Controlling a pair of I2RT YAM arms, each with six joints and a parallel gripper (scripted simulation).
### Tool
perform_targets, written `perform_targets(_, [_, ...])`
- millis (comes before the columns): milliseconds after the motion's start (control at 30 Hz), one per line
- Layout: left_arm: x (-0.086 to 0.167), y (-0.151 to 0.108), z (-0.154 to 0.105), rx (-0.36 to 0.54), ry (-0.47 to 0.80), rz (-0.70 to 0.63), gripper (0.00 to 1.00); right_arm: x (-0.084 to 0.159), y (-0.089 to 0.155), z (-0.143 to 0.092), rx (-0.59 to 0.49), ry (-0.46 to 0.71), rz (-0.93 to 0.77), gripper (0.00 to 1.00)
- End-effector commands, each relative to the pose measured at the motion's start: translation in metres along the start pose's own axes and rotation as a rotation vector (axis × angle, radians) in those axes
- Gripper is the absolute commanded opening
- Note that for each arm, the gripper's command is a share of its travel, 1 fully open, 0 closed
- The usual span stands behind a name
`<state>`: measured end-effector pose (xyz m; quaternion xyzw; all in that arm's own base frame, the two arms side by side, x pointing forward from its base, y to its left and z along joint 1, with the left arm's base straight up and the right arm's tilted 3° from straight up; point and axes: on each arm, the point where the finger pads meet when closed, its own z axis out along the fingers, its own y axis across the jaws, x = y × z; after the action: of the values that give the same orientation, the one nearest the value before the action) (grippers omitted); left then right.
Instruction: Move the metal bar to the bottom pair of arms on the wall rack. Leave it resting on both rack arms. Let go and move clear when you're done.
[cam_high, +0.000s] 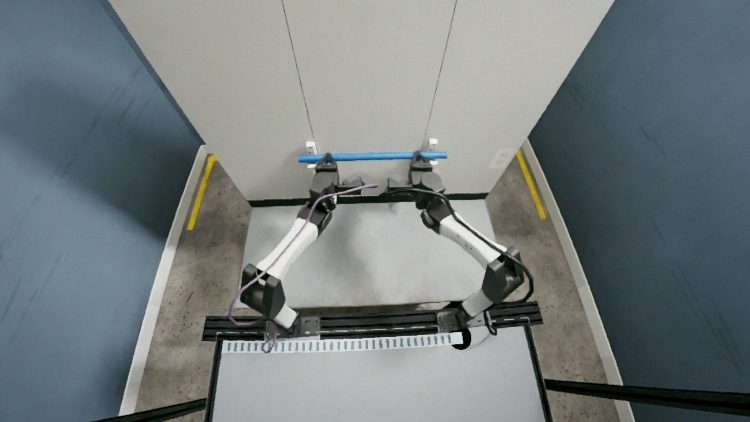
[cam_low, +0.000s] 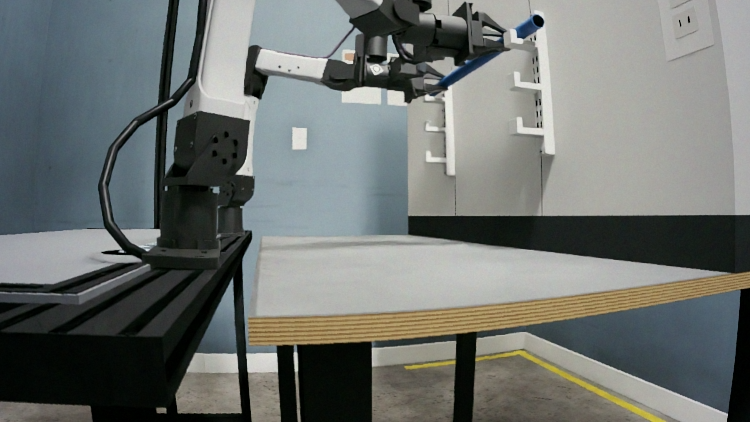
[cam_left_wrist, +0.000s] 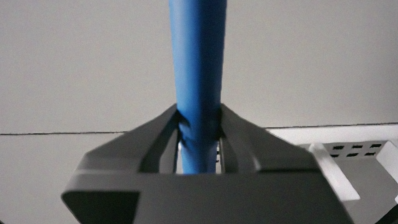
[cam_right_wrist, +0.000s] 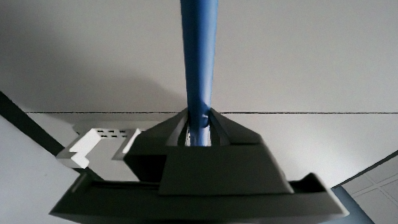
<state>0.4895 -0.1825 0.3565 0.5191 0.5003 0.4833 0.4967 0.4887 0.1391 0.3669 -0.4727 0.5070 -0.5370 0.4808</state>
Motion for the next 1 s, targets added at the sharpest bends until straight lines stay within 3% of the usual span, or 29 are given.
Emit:
perform_targets(0, [0.002, 0.024, 0.002, -0.048, -0.003, -0.018, 0.0, -0.002, -0.016, 0.0, 0.024, -0.006, 0.017, 0.0])
perform_targets(967, [0.002, 0.04, 0.0, -0.048, -0.003, -0.018, 0.0, -0.002, -0.03, -0.002, 0.024, -0.006, 0.017, 0.0])
